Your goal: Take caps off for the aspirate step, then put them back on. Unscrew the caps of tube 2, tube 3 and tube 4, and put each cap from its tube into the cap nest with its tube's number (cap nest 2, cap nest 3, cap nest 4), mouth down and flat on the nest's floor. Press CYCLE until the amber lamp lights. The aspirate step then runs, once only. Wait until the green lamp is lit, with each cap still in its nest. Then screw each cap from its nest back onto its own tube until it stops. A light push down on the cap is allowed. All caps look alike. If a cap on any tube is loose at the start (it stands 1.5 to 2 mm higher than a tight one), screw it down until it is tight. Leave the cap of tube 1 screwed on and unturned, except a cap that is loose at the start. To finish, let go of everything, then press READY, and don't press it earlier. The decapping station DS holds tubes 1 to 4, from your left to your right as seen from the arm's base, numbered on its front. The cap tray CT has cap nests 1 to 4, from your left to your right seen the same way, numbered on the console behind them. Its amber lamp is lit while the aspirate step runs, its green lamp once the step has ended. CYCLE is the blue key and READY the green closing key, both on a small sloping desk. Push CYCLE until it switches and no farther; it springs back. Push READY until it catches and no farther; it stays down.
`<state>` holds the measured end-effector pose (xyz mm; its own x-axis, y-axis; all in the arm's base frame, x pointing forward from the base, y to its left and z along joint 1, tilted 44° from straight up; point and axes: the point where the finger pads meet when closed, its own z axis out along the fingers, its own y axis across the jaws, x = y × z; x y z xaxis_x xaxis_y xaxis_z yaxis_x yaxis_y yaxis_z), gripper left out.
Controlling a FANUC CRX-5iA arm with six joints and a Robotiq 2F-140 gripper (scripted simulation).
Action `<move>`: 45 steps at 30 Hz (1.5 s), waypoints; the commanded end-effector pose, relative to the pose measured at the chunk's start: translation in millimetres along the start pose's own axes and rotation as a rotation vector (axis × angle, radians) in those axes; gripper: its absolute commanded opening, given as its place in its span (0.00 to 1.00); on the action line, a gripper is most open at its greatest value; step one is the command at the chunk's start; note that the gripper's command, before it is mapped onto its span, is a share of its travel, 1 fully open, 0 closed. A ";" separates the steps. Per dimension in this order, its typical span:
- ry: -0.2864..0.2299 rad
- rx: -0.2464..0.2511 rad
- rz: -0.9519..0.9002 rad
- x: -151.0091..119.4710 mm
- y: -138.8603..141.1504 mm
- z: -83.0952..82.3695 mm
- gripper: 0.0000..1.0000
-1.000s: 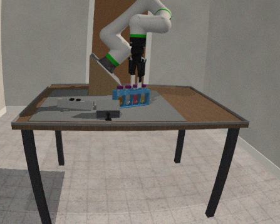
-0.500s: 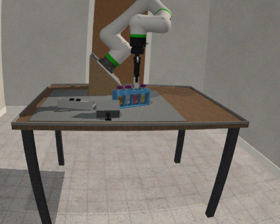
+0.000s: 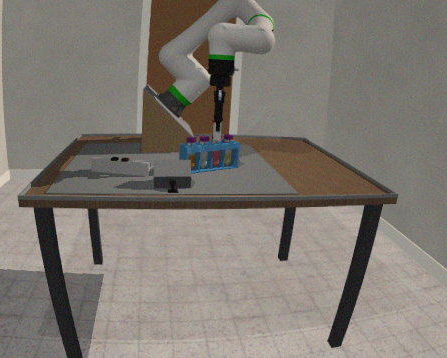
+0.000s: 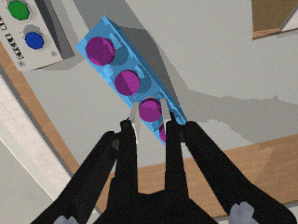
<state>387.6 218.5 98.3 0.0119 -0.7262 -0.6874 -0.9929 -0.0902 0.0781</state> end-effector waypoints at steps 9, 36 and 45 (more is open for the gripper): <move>0.000 0.000 -0.400 0.0 -0.1 -0.2 0.00; 0.000 0.000 -1.047 0.0 -0.1 -0.6 0.35; 0.000 0.000 -0.880 0.0 -0.1 -0.6 0.35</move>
<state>387.6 218.3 98.6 0.8627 -0.2889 -0.4150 -0.4915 -0.6720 -0.5540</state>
